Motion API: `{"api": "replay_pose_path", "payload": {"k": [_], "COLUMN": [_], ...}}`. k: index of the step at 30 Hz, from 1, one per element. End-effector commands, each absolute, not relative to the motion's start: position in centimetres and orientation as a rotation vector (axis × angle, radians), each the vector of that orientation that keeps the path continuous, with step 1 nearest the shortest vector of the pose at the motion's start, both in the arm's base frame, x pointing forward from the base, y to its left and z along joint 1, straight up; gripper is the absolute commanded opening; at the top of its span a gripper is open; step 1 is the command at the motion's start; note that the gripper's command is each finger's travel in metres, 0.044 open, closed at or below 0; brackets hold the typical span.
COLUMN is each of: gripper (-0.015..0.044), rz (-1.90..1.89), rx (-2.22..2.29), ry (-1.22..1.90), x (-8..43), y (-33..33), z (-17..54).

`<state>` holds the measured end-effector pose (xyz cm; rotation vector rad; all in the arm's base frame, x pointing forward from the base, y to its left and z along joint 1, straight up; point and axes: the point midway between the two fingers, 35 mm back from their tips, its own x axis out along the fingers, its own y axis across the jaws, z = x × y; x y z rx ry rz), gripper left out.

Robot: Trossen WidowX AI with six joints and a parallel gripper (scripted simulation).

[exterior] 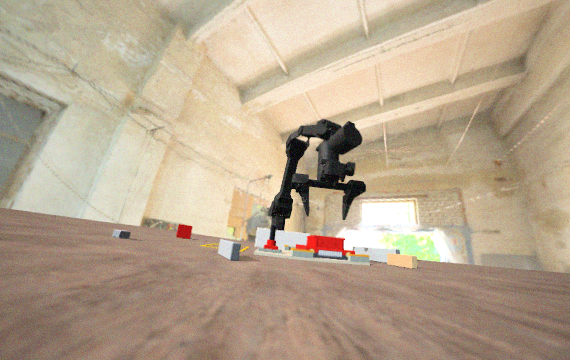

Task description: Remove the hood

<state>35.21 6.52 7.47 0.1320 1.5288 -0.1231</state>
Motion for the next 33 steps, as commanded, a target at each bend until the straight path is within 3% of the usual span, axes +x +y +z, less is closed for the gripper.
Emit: {"api": "replay_pose_path", "payload": {"k": [1, 33], "gripper": [0.044, 0.044], "rz": [-0.118, -0.118], "rx": [0.128, 0.128], "ry": [1.536, 1.536], "x": [35.1, 35.1], "y": [6.5, 6.6], "z": [6.9, 4.5]}}
